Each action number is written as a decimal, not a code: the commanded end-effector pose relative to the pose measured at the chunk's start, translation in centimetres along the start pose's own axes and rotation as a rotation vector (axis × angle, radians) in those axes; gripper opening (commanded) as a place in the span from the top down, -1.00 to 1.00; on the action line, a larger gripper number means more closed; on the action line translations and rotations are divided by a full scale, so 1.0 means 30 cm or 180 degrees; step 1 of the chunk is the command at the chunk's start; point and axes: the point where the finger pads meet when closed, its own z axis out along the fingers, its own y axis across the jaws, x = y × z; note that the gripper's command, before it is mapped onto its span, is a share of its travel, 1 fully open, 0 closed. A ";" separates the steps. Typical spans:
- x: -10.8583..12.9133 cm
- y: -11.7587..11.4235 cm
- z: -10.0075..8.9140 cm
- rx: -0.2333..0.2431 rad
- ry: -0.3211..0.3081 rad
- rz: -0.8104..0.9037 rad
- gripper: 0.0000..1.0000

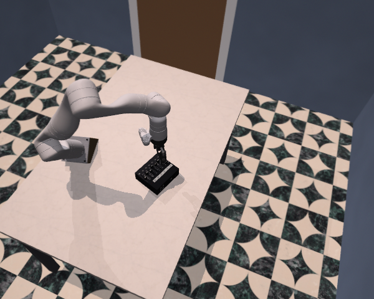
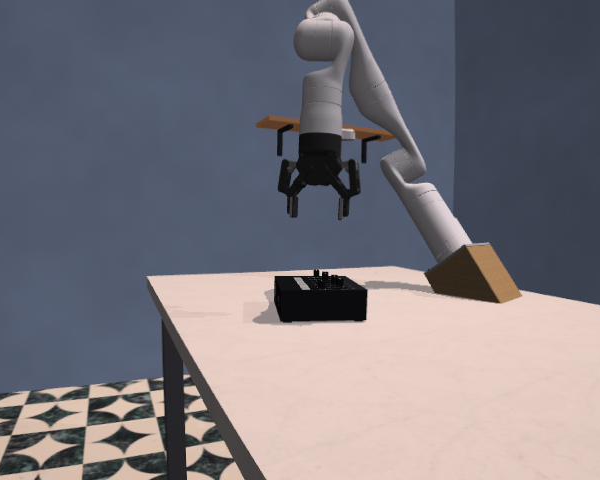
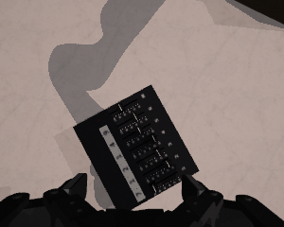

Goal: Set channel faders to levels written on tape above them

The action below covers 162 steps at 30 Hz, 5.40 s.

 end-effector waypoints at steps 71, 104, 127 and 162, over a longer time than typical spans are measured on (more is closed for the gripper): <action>-0.176 0.033 0.193 -0.0009 -0.0108 -0.6488 -1.00; -0.183 0.034 0.197 -0.0002 -0.0123 -0.6678 1.00; -0.183 0.034 0.197 -0.0002 -0.0123 -0.6678 1.00; -0.184 0.034 0.239 -0.0003 -0.0123 -0.6680 1.00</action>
